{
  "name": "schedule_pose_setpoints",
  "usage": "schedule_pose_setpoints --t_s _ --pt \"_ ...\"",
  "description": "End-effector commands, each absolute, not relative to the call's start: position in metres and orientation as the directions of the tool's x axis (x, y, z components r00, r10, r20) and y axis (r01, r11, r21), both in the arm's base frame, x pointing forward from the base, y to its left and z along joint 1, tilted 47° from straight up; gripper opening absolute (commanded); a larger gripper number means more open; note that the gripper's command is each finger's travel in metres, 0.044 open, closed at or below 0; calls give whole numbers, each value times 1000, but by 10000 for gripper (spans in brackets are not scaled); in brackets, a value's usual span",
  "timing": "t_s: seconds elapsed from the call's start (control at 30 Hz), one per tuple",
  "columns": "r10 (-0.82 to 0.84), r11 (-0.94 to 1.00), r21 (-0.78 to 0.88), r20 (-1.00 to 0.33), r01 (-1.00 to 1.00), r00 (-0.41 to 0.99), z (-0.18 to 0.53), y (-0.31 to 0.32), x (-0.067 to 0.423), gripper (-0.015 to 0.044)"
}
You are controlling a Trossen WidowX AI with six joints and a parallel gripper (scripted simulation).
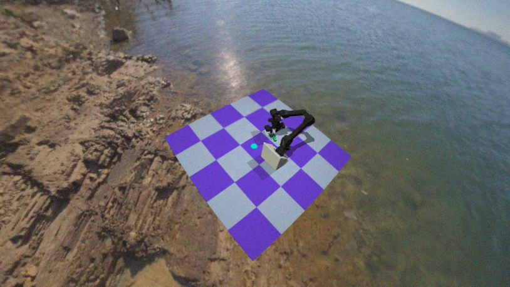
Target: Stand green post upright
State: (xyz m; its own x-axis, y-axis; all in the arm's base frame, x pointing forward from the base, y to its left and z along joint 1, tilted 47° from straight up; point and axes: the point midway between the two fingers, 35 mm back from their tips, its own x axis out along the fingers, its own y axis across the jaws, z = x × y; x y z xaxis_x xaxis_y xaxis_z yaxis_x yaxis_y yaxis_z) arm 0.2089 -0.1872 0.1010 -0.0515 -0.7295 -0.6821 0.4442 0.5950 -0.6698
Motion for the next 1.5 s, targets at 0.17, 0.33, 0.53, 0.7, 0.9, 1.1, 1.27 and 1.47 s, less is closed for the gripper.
schedule_pose_setpoints --t_s 0.17,0.33,0.53,0.7,0.9,1.1,1.27,1.47 --pt "-732 594 -688 -677 417 -76 69 -216 193 233" --pt "-732 594 -688 -677 417 -76 69 -216 193 206" --pt "-732 594 -688 -677 417 -76 69 -216 193 49" --pt "-732 594 -688 -677 417 -76 69 -216 193 23" --pt "-726 599 -682 -683 419 -75 77 -206 198 23" --pt "-720 604 -677 -690 420 -75 87 -192 203 23" --pt "-717 607 -674 -693 421 -75 97 -181 205 23" --pt "-716 608 -673 -694 421 -76 109 -167 207 23"
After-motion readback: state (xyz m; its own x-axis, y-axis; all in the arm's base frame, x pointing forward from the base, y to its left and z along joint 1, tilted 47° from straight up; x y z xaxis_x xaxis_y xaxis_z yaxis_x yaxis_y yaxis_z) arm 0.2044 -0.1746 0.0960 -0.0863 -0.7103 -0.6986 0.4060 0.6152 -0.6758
